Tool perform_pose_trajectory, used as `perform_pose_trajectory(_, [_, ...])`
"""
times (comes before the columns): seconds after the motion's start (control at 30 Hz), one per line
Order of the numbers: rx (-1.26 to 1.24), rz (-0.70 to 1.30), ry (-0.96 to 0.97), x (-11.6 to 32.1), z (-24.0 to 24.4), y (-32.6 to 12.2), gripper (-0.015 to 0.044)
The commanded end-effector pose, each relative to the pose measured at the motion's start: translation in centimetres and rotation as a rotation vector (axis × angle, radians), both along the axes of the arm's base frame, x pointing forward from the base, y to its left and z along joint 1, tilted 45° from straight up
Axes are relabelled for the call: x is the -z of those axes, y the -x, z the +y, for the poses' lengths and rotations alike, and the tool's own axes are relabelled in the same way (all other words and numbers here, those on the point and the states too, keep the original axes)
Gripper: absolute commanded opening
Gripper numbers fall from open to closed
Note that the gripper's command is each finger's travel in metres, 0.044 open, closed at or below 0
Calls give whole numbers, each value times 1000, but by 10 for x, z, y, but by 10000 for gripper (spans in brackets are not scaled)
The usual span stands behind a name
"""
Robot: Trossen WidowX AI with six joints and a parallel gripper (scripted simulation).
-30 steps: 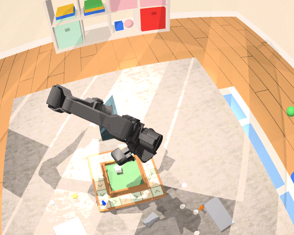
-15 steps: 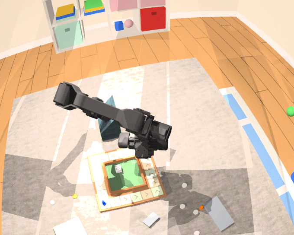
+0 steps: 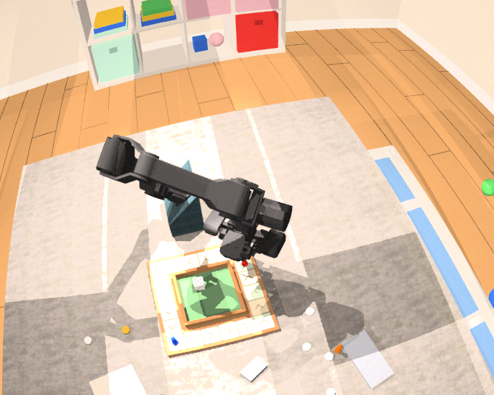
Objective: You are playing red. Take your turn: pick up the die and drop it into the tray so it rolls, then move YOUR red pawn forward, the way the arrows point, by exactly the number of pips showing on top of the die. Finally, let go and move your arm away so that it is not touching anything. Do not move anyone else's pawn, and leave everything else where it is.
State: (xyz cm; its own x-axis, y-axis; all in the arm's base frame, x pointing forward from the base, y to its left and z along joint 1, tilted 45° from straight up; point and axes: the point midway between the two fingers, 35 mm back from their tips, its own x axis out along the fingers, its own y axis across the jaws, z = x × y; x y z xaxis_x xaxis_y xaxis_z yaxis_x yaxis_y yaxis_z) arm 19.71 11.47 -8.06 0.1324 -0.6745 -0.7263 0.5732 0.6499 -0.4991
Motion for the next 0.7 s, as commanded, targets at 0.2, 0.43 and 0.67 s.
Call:
perform_pose_trajectory(0.2, [9,3,9,11,-14,1,200])
perform_pose_trajectory(0.43, [9,3,9,20,-22,-1,200])
perform_pose_trajectory(0.67, [9,2,10,28,-29,-2,200])
